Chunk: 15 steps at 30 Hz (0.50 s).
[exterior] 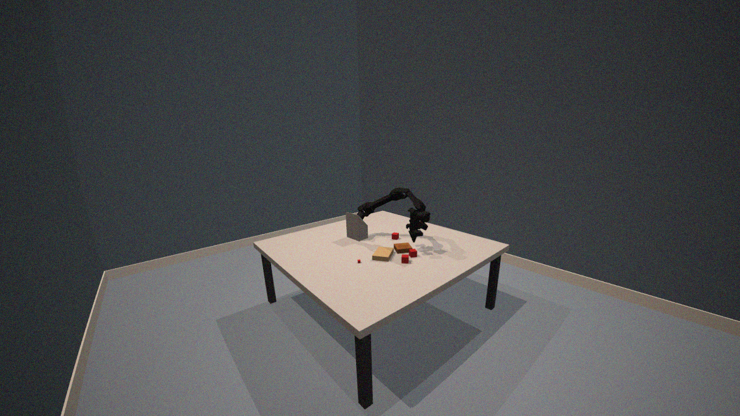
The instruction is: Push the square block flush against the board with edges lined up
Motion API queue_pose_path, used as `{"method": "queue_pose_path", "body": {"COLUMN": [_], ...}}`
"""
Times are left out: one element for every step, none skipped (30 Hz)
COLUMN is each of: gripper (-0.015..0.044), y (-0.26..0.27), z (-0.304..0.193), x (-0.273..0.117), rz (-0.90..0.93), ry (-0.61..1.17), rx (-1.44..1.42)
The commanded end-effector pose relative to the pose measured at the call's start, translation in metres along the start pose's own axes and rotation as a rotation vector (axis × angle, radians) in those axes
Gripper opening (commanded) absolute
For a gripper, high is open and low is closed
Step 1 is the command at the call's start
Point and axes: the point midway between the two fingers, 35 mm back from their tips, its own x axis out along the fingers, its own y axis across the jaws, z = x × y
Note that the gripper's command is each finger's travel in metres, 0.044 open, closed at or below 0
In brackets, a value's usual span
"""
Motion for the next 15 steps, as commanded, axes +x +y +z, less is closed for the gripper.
{"method": "queue_pose_path", "body": {"gripper": [0.0000,0.0000,0.0000,0.0000,0.0000,0.0000,0.0000,0.0000,0.0000,0.0000,0.0000,0.0000,0.0000,0.0000,0.0000], "y": [0.001,0.000,0.000,0.001,0.002,0.002,0.002,0.002,0.002,0.002,0.002,0.002,0.001,0.001,0.001], "z": [0.005,0.006,0.006,0.006,0.006,0.006,0.006,0.006,0.006,0.006,0.006,0.006,0.005,0.004,0.003], "x": [0.004,0.013,0.028,0.044,0.053,0.056,0.056,0.056,0.056,0.056,0.056,0.056,0.056,0.056,0.056], "rz": [0.011,0.011,0.011,0.012,0.012,0.013,0.013,0.013,0.013,0.013,0.013,0.013,0.013,0.013,0.012], "ry": [-0.015,-0.015,-0.015,-0.016,-0.017,-0.017,-0.017,-0.017,-0.017,-0.017,-0.017,-0.017,-0.017,-0.017,-0.017], "rx": [-0.014,-0.014,-0.014,-0.014,-0.014,-0.014,-0.014,-0.014,-0.014,-0.014,-0.014,-0.014,-0.014,-0.014,-0.014]}}
